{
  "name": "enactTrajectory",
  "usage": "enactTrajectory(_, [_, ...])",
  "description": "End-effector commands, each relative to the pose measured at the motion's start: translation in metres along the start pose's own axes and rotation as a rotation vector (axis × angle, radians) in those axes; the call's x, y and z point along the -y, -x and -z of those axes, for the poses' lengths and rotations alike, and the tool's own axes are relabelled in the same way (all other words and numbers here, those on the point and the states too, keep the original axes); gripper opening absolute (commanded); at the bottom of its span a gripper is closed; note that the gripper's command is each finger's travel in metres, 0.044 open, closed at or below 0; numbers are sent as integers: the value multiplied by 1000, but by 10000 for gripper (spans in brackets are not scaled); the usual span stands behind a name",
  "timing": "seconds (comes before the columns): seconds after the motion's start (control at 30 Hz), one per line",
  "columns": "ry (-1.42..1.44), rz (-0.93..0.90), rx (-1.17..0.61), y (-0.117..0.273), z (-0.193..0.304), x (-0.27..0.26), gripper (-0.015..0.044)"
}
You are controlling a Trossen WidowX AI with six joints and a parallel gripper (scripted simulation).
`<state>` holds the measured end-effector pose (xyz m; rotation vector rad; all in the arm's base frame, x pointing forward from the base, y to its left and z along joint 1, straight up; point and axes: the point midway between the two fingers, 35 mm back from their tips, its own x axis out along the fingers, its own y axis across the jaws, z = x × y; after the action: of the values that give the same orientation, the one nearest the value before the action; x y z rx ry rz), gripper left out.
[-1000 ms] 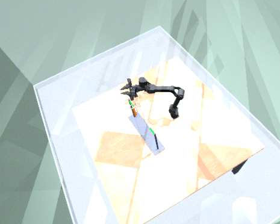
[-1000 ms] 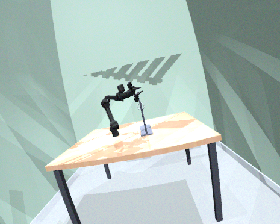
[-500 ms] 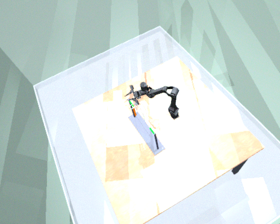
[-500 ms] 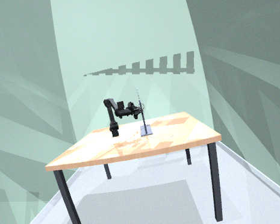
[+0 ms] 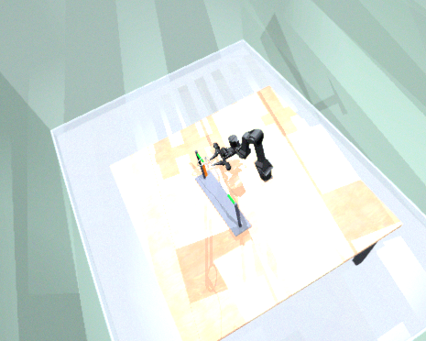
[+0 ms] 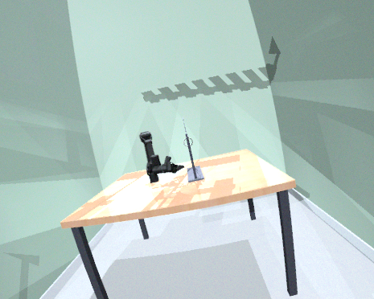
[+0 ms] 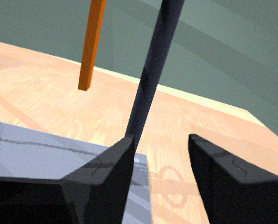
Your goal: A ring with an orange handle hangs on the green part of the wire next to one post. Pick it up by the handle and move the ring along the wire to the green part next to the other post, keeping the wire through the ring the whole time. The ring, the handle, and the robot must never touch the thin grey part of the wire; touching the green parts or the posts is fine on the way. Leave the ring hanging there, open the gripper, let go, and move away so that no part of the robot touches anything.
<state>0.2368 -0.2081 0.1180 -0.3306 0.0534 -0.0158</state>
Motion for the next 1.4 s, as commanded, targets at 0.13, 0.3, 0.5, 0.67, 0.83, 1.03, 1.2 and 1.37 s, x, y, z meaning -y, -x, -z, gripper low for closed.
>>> enactTrajectory(0.13, [-243,-76,17,37,14,-62,160])
enactTrajectory(0.3, [-264,-83,19,40,13,-68,160])
enactTrajectory(0.5, [-281,-82,27,20,-3,-60,160])
enactTrajectory(0.67, [-307,-79,58,-2,-28,-55,160])
enactTrajectory(0.83, [-316,-79,71,-8,-37,-55,160])
enactTrajectory(1.03, [-316,-79,72,-12,-38,-54,160])
enactTrajectory(1.2, [-316,-78,72,-20,-38,-53,160])
enactTrajectory(1.37, [-316,-78,73,-27,-39,-52,160])
